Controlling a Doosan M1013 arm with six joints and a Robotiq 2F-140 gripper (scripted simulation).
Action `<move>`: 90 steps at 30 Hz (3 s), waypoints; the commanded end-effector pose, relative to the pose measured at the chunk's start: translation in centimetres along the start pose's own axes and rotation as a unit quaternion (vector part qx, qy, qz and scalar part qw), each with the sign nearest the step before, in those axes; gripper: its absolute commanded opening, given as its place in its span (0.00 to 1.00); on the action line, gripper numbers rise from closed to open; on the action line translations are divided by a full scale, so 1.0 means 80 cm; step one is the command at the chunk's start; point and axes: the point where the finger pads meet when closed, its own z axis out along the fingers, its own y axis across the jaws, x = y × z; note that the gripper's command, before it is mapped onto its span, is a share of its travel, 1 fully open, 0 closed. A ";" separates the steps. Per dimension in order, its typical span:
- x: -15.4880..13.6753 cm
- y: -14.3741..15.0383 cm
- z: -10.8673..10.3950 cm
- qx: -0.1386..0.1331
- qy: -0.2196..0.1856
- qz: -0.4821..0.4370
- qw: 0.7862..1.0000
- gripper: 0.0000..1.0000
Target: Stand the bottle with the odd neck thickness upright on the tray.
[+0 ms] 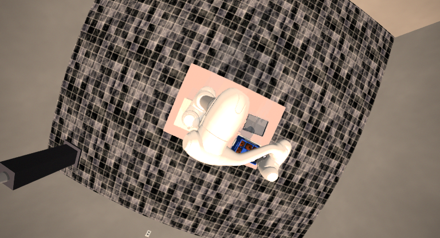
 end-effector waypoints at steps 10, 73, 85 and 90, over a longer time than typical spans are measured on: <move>0.000 0.000 0.013 0.000 0.000 0.000 1.000 0.38; 0.000 0.000 0.052 0.000 0.000 0.000 1.000 0.38; 0.000 0.000 0.052 0.000 0.000 0.000 1.000 0.38; 0.000 0.000 0.052 0.000 0.000 0.000 1.000 0.38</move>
